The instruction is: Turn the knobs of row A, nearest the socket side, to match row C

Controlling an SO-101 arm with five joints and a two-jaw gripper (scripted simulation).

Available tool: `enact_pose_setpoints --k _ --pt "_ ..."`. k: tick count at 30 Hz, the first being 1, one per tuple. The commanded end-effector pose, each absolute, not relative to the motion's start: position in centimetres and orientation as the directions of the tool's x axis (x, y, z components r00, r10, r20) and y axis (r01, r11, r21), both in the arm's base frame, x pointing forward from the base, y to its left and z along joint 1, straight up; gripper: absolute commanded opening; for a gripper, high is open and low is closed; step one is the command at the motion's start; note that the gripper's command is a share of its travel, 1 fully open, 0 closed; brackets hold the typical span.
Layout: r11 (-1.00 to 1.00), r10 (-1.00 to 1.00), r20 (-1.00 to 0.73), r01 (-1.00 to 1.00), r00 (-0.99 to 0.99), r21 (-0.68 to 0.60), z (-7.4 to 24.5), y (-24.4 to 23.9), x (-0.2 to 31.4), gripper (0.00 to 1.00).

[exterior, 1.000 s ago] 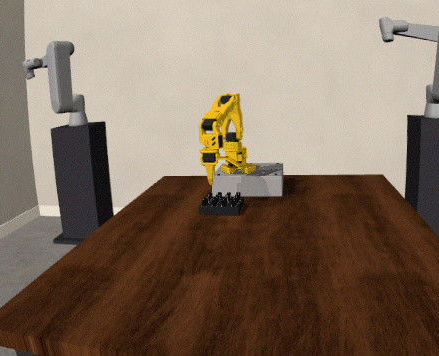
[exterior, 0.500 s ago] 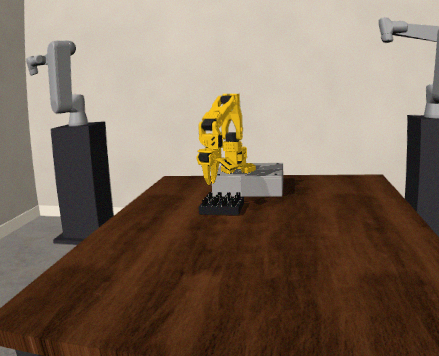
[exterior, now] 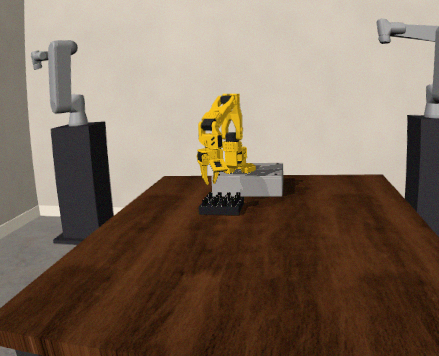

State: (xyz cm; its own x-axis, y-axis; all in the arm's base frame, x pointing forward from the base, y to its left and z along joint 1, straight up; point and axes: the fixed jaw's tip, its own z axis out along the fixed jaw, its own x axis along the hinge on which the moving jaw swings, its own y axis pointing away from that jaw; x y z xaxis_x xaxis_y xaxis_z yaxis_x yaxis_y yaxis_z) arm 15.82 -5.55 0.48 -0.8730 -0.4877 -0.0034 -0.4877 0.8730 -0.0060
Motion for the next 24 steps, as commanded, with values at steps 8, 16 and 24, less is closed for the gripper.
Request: enact_pose_setpoints --k 8,16,24 --pt "0.999 -0.036 0.002 -0.036 -0.999 0.001 0.46 -5.48 15.80 0.09" --pt "0.977 0.213 0.002 0.213 -0.977 0.000 0.46 -5.53 15.98 0.09" --pt "0.864 0.504 0.002 0.504 -0.864 0.000 0.46 -5.67 16.19 0.09"
